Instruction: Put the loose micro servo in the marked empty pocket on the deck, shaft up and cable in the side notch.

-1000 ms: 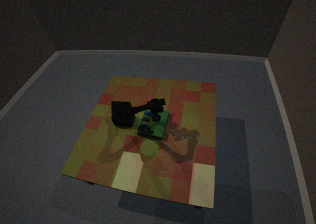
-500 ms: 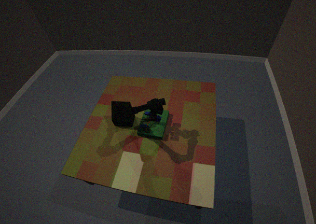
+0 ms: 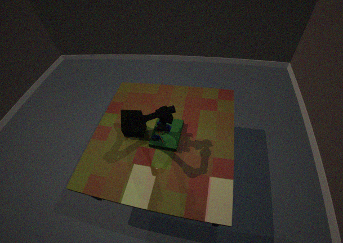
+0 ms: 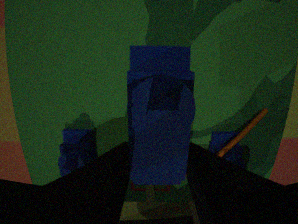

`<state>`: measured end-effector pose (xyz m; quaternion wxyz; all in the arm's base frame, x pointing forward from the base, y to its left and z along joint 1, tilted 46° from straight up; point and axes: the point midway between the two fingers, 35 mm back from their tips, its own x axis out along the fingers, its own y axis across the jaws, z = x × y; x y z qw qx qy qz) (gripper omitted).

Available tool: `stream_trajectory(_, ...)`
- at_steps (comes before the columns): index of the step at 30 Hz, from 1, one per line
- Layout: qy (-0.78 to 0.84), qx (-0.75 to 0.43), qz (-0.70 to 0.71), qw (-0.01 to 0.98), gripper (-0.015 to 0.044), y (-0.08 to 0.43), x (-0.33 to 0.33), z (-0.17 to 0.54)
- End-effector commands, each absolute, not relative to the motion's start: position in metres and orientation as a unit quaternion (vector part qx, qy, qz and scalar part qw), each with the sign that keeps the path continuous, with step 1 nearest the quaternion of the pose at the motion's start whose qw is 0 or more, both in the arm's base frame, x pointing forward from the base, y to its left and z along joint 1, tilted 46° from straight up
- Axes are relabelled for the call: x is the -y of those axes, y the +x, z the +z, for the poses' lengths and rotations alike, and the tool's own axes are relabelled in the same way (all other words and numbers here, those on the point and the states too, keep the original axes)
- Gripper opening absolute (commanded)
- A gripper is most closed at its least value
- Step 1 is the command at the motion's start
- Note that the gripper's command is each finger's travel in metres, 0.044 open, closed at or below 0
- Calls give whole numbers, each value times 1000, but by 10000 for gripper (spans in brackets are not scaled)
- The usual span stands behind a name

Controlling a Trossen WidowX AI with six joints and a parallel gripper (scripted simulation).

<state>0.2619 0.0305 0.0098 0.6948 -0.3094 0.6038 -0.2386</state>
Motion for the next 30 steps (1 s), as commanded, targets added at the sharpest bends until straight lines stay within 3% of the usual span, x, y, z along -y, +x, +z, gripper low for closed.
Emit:
stream_trajectory(1, -305, -601, -236, 700, 0, 243, -31, 9)
stream_trajectory(14, -305, -603, -236, 699, 0, 187, -23, 4)
stream_trajectory(30, -305, -602, -236, 699, 0, 190, -11, -9)
